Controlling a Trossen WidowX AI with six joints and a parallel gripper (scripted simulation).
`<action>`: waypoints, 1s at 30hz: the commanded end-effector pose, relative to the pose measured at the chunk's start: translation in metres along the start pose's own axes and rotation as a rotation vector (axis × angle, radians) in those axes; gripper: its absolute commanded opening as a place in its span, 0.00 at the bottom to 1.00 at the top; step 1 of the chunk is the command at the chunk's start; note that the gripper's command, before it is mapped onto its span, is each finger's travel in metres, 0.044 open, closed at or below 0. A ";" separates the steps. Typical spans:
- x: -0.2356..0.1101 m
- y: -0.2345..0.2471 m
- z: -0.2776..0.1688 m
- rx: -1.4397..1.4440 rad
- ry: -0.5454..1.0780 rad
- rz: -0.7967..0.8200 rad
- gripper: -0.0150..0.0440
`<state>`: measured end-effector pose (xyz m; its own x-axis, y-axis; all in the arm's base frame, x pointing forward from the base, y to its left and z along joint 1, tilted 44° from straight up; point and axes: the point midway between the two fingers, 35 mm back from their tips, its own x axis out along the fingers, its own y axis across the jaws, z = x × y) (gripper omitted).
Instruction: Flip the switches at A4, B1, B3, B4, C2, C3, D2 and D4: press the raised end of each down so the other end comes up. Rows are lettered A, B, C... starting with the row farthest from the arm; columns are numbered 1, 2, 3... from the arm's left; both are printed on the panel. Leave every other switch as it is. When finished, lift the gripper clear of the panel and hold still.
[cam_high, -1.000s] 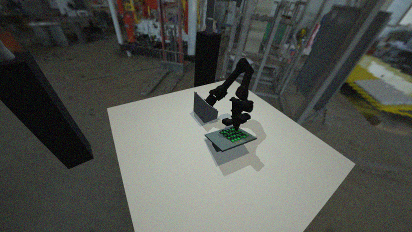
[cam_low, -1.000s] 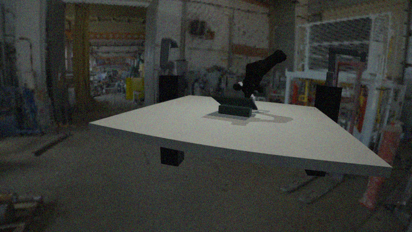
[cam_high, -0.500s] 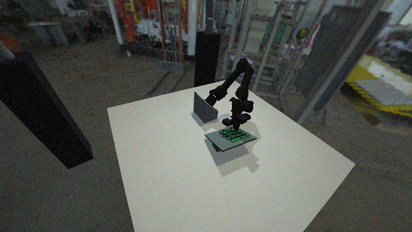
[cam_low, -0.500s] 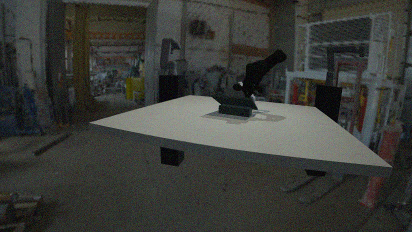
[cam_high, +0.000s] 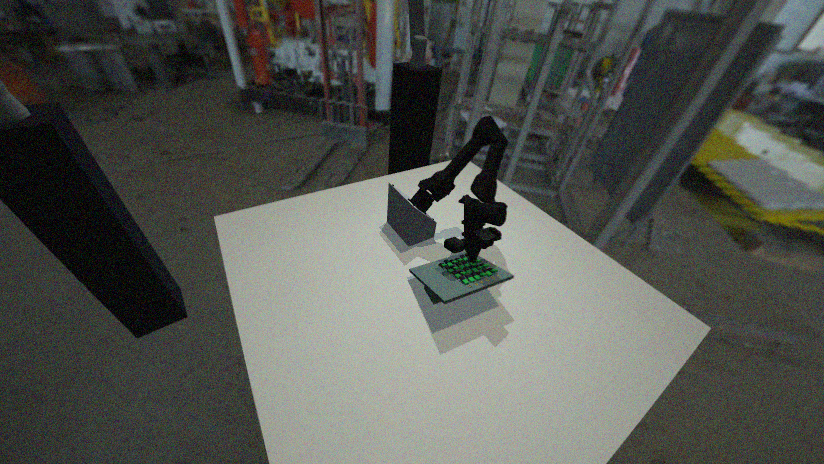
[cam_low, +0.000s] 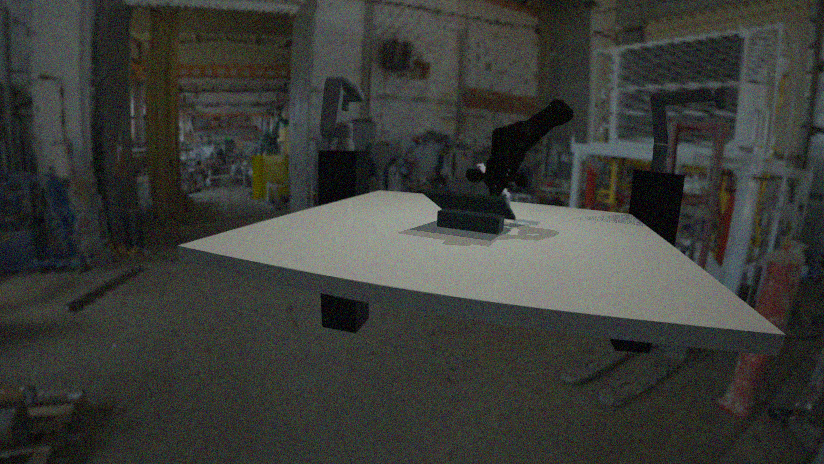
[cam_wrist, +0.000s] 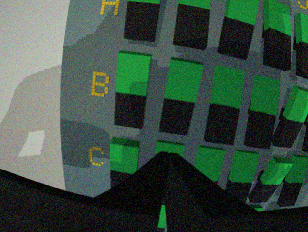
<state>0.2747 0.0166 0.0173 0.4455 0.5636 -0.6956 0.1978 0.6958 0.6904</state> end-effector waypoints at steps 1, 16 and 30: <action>-0.008 -0.001 0.001 -0.001 -0.003 -0.002 0.25; -0.064 -0.023 -0.021 0.004 -0.025 -0.008 0.25; -0.019 -0.022 -0.021 0.004 -0.052 -0.005 0.25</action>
<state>0.2427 -0.0033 0.0158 0.4940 0.5358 -0.6847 0.1946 0.6994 0.6878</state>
